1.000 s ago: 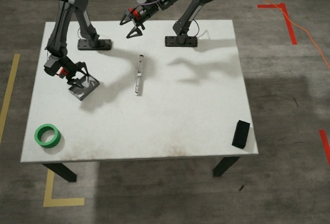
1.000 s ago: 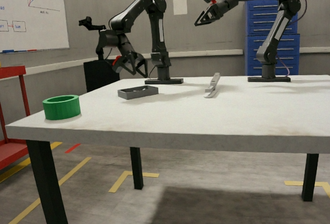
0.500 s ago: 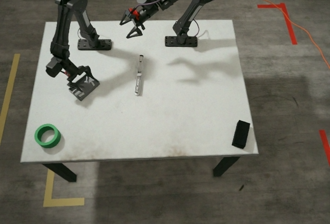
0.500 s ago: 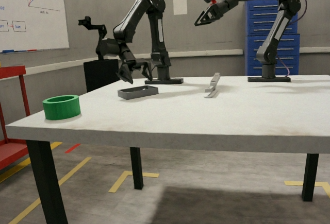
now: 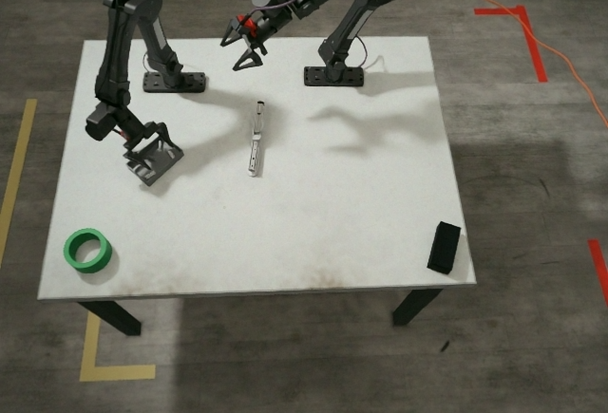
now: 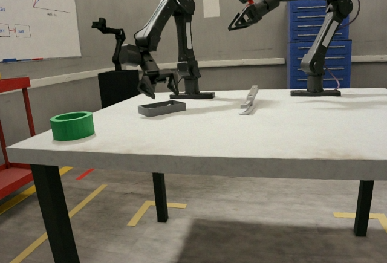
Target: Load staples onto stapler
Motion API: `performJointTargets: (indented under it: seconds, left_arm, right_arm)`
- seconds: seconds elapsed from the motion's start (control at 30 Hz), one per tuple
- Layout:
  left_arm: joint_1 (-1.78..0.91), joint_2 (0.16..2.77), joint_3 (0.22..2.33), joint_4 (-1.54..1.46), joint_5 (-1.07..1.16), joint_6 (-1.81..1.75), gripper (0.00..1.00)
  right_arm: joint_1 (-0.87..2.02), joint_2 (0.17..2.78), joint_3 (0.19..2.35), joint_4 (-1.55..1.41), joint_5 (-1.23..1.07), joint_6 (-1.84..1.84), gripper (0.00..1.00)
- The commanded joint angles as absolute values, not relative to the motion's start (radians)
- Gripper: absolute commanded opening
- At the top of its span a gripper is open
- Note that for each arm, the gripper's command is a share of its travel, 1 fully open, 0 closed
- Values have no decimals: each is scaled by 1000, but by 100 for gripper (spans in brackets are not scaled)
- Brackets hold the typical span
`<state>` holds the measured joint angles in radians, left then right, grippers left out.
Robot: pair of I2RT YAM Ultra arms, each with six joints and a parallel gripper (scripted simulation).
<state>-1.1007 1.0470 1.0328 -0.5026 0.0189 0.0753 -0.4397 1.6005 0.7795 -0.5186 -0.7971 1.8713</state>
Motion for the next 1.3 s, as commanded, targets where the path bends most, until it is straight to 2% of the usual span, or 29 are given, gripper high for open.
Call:
performJointTargets:
  seconds: [0.0, 0.2, 0.7, 1.1, 1.27]
  left_arm:
    - [-1104, 1028, 1035, -507, 11, 74, 100]
    - [-1104, 1028, 1035, -507, 11, 74, 100]
    - [-1104, 1028, 1035, -507, 11, 74, 100]
    - [-1104, 1028, 1035, -507, 11, 74, 100]
    - [-1104, 1028, 1035, -507, 11, 74, 100]
  right_arm:
    - [-445, 1580, 767, -507, -797, 1882, 100]
    - [-442, 1589, 778, -507, -784, 1895, 100]
    - [-355, 1396, 623, -510, -681, 1993, 100]
    - [-350, 1396, 628, -526, -710, 1959, 100]
    - [-317, 1467, 686, -574, -789, 1827, 100]
